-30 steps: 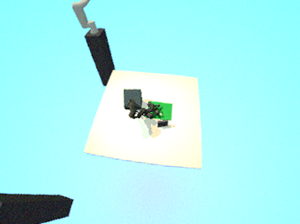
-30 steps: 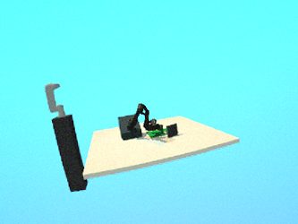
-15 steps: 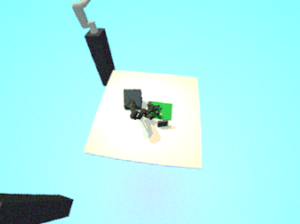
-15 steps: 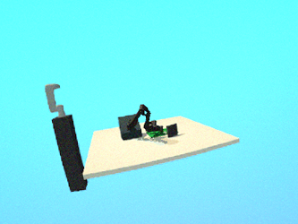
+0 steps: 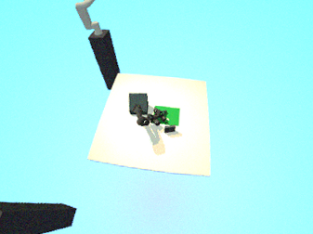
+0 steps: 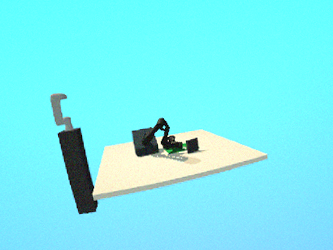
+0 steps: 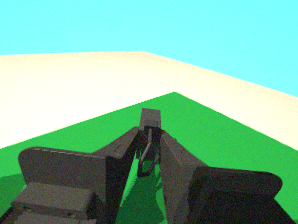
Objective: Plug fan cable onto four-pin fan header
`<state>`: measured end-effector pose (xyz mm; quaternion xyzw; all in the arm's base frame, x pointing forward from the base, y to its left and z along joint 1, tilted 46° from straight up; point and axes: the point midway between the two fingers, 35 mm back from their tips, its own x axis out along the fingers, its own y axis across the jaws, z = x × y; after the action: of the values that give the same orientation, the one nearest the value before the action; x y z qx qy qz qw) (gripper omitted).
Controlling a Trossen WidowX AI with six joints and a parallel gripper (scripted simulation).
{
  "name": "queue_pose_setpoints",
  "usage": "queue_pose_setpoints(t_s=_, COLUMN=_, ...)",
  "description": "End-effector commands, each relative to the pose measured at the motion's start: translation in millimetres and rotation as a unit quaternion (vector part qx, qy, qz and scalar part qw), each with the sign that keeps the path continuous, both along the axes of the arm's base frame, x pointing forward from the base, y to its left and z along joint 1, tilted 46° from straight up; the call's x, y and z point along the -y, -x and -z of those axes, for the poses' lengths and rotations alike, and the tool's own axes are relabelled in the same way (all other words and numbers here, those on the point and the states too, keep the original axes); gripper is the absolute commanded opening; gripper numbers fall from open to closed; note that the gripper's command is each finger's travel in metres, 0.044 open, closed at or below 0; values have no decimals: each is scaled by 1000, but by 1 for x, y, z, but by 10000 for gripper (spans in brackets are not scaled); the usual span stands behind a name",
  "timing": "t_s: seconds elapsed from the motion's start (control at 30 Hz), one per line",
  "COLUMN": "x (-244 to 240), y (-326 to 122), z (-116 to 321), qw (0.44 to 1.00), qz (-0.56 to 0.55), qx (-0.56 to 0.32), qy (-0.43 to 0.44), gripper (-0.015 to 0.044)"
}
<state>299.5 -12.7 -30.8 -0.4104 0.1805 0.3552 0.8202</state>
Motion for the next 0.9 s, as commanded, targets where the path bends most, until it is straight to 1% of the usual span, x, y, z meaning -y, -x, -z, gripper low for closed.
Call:
queue_pose_setpoints(t_s=0.0, x=3, y=-2, z=2, qw=1000, qz=-2, qx=4, qy=1, gripper=0)
queue_pose_setpoints(t_s=0.87, x=3, y=0, z=3, qw=1000, qz=0, qx=0, qy=0, gripper=0)
